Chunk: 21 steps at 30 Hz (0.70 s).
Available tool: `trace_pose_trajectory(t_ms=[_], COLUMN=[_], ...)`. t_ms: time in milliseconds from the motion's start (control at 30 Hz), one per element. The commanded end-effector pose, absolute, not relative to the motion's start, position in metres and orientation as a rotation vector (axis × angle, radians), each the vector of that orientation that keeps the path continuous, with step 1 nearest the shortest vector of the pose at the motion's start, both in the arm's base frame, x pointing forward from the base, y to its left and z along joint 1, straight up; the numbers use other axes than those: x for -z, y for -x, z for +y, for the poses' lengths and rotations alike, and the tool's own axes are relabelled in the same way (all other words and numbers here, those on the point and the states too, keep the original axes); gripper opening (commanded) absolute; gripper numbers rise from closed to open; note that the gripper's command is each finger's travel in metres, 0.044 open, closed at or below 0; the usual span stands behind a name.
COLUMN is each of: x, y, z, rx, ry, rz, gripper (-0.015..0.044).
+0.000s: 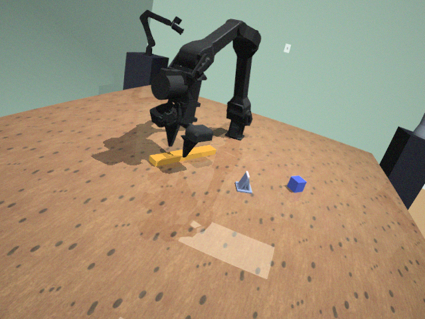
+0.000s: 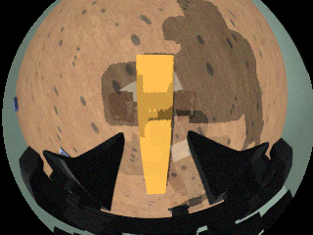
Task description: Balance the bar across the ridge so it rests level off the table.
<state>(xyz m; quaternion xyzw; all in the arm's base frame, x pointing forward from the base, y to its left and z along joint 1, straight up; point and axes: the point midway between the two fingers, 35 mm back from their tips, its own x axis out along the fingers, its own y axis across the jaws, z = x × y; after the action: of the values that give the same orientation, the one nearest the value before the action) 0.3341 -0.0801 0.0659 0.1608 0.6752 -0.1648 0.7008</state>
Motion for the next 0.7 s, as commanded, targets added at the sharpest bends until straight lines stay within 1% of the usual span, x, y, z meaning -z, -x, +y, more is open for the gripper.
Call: trace_pose_trajectory(t_ms=[0,667], x=[-0.0565,-0.0492], y=[-0.3332,-0.3331], z=[-0.0791,-0.0791], rx=[0.367,0.367], ry=[-0.367,-0.367], rz=[1.510,1.510], gripper=[0.0315,0.0315])
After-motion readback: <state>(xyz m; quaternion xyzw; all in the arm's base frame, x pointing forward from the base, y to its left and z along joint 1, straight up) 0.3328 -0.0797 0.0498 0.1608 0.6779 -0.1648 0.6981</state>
